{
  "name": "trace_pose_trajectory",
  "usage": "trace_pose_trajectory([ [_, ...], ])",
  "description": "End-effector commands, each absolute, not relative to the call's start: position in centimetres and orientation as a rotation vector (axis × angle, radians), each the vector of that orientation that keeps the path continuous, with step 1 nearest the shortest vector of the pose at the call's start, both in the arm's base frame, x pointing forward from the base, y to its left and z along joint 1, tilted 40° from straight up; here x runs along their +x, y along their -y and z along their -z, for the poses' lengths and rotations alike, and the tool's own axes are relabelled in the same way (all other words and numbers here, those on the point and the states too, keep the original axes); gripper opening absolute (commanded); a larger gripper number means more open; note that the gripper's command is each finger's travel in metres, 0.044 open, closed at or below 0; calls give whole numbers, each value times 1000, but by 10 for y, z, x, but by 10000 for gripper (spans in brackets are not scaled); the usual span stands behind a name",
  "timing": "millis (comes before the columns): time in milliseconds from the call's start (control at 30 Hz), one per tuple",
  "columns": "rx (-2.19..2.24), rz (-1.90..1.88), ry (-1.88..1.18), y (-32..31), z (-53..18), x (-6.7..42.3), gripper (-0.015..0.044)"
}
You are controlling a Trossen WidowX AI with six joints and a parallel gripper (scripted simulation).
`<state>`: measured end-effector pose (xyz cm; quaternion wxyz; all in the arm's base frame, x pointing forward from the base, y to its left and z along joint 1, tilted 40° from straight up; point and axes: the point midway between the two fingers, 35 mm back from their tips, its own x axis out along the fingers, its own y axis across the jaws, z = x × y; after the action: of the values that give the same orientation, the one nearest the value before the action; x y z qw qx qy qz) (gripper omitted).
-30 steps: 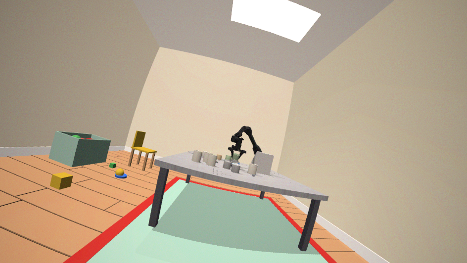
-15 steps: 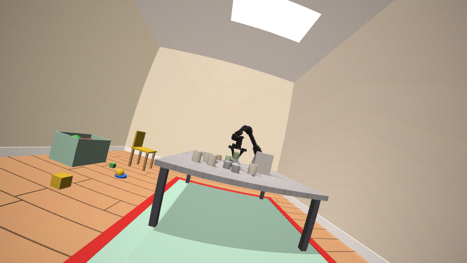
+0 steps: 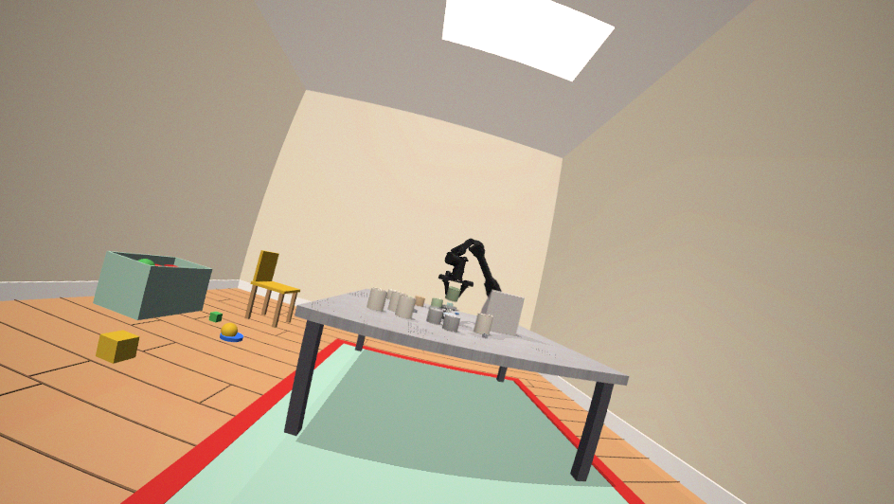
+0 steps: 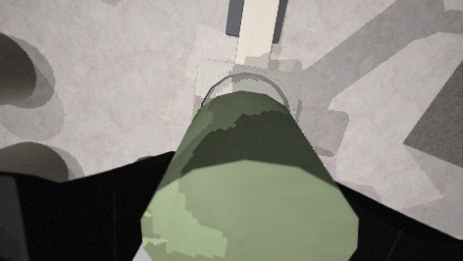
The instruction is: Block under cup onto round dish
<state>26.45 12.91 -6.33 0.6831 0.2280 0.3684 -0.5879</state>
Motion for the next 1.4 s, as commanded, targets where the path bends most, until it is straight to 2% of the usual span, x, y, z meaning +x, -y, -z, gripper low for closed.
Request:
trace_pose_trajectory([
  [0,521,1315,-826,-134,58,265,0],
  [1367,510,1319,-825,-145,40,260,0],
])
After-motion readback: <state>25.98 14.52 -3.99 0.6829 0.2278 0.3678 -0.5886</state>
